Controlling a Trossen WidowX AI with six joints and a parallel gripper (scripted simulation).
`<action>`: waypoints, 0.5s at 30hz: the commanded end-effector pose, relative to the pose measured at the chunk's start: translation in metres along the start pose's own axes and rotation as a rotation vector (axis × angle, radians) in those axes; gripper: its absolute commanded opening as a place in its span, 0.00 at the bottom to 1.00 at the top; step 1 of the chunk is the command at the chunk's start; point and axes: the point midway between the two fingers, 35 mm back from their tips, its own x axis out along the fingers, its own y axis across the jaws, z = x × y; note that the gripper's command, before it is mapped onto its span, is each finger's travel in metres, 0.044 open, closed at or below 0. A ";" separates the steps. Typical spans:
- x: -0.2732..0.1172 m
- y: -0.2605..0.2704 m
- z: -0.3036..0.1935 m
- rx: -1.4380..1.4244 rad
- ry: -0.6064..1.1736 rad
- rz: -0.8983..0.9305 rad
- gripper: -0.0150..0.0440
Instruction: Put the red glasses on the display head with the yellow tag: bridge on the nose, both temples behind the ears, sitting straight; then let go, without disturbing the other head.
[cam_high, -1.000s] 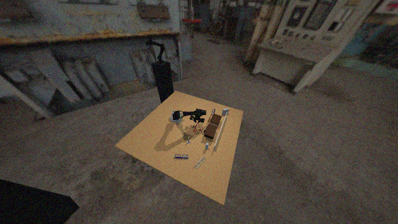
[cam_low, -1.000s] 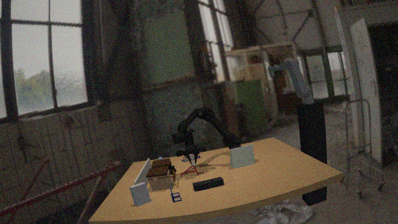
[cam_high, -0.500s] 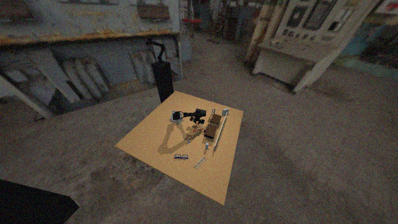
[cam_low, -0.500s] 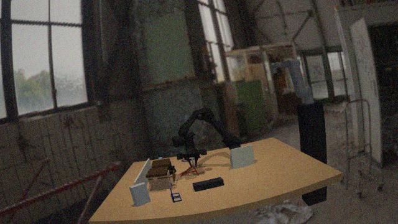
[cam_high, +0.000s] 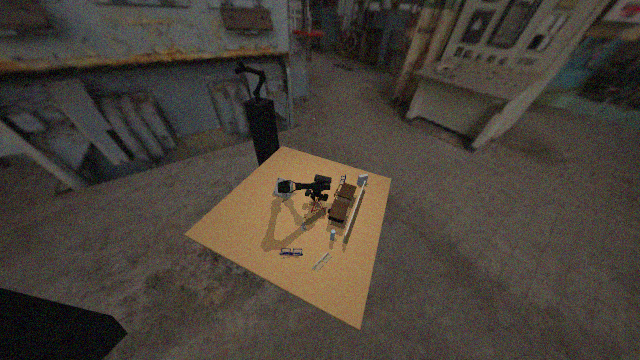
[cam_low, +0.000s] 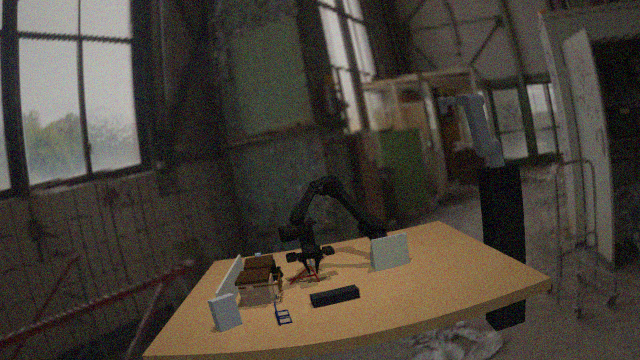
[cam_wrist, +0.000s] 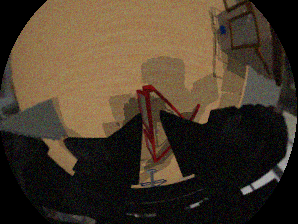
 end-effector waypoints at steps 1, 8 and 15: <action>0.008 0.004 -0.001 -0.009 0.006 0.005 0.46; 0.014 0.005 -0.001 -0.009 0.007 0.005 0.46; 0.014 0.003 -0.001 -0.009 0.007 0.005 0.46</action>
